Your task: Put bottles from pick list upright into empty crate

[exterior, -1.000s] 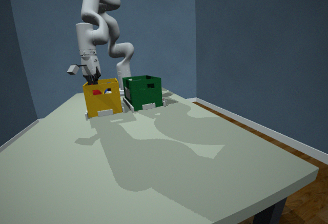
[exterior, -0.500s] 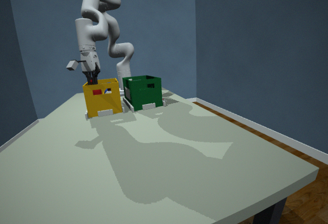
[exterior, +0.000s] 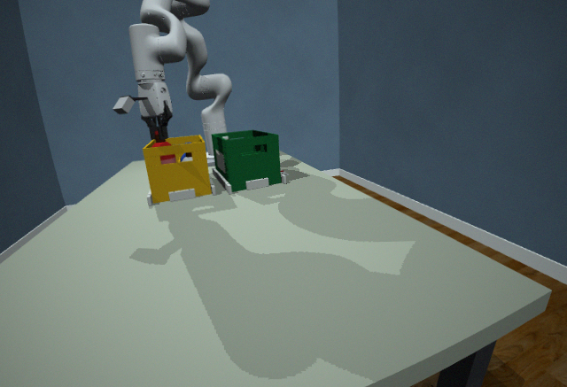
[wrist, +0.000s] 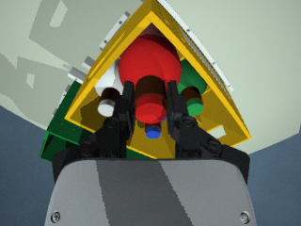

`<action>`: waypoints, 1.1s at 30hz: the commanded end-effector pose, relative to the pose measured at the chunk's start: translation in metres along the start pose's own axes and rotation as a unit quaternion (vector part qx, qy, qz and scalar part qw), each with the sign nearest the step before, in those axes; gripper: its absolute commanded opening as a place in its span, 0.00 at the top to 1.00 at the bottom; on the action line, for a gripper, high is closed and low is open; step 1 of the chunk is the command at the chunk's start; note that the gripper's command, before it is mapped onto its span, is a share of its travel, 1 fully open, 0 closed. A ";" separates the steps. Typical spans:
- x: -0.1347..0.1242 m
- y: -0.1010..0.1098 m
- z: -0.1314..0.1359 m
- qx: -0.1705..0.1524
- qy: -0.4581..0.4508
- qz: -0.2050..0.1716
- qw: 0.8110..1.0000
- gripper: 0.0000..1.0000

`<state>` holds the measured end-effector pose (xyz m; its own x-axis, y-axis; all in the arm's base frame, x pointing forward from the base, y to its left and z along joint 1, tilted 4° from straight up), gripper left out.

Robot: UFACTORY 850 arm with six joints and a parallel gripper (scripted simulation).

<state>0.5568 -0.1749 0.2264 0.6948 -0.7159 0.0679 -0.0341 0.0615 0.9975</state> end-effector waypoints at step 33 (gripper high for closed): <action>0.001 0.053 0.000 0.001 0.000 0.001 1.000 1.00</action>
Point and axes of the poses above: the point where the finger pads meet when closed, its own y axis back along the fingers, its own z axis across the jaws, x = y × z, the point moved 1 cm from there along y, back along the fingers, and after that the axes turned 7 degrees about -y, right-handed, at the moved point
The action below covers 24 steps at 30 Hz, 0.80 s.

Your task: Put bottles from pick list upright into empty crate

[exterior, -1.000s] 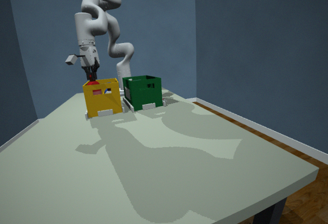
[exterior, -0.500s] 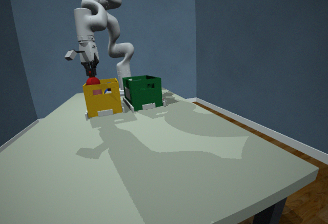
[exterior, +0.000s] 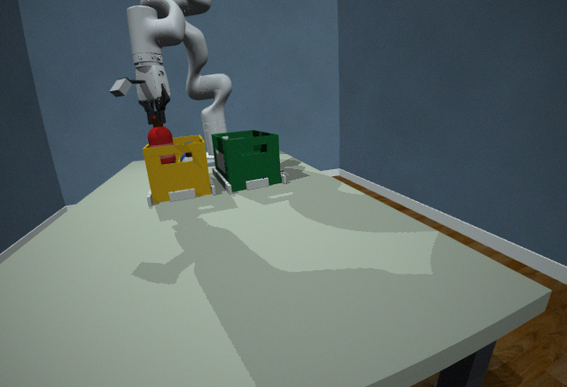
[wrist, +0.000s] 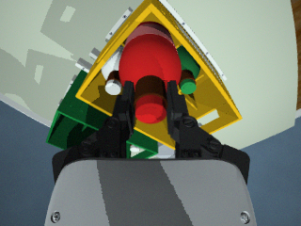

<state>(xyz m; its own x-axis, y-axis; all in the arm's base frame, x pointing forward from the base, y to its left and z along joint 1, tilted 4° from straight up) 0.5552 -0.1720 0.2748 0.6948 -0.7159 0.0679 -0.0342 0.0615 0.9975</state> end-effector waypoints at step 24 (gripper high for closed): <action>0.001 0.041 0.000 0.001 0.000 0.001 1.000 1.00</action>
Point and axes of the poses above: the point where the finger pads meet when closed, its own y axis back along the fingers, its own z axis across the jaws, x = y × z, the point moved 1 cm from there along y, back along the fingers, and after that the axes turned 7 degrees about -y, right-handed, at the moved point
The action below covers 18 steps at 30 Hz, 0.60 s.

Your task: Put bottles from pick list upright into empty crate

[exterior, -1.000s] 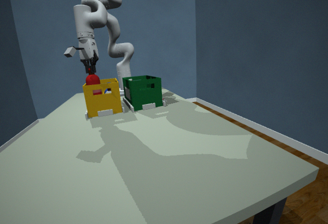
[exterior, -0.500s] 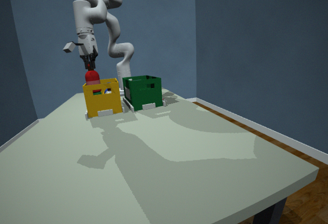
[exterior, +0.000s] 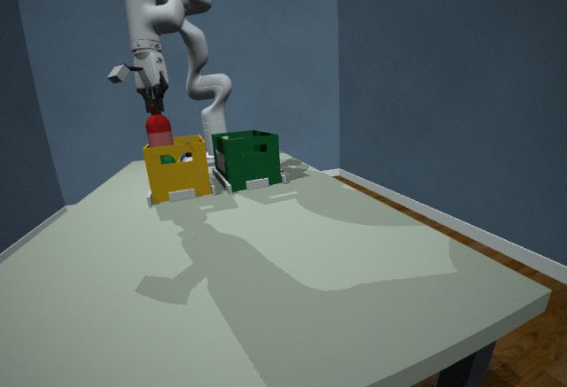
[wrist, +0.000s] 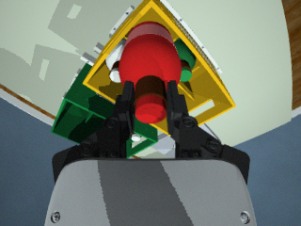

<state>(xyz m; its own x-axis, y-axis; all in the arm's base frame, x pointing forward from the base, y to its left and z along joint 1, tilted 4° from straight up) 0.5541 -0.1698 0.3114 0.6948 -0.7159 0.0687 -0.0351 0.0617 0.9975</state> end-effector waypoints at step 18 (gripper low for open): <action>0.001 0.031 0.000 0.001 0.000 0.001 1.000 1.00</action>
Point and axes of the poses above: the point where the finger pads meet when closed, its own y axis back along the fingers, its own z axis across the jaws, x = y × z, the point moved 1 cm from there along y, back along the fingers, and after that the axes turned 7 degrees about -y, right-handed, at the moved point
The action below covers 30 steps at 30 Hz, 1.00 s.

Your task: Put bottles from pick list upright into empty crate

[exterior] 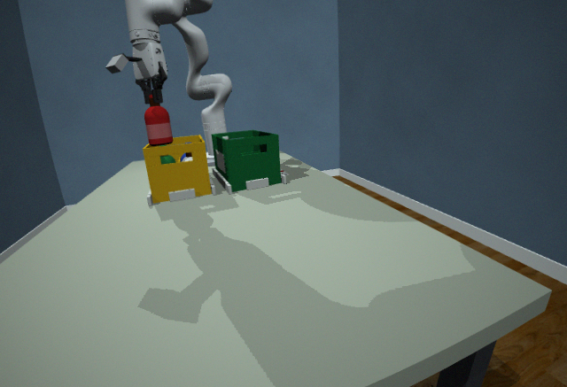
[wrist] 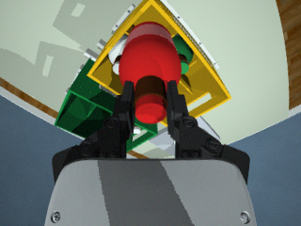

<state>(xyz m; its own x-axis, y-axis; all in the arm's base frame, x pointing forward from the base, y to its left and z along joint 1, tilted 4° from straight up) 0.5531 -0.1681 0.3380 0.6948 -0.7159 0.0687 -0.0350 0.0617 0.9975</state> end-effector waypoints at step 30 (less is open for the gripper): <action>-0.029 0.012 -0.012 0.001 0.000 0.001 1.000 1.00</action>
<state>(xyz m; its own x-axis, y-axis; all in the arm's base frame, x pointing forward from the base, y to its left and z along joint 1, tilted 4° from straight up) 0.5417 -0.1420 0.3468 0.6948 -0.7159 0.0685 -0.0349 0.0616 0.9975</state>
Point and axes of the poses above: the point where the finger pads meet when closed, its own y axis back along the fingers, its own z axis across the jaws, x = y × z, the point moved 1 cm from there along y, back along the fingers, and after that the axes turned 7 degrees about -y, right-handed, at the moved point
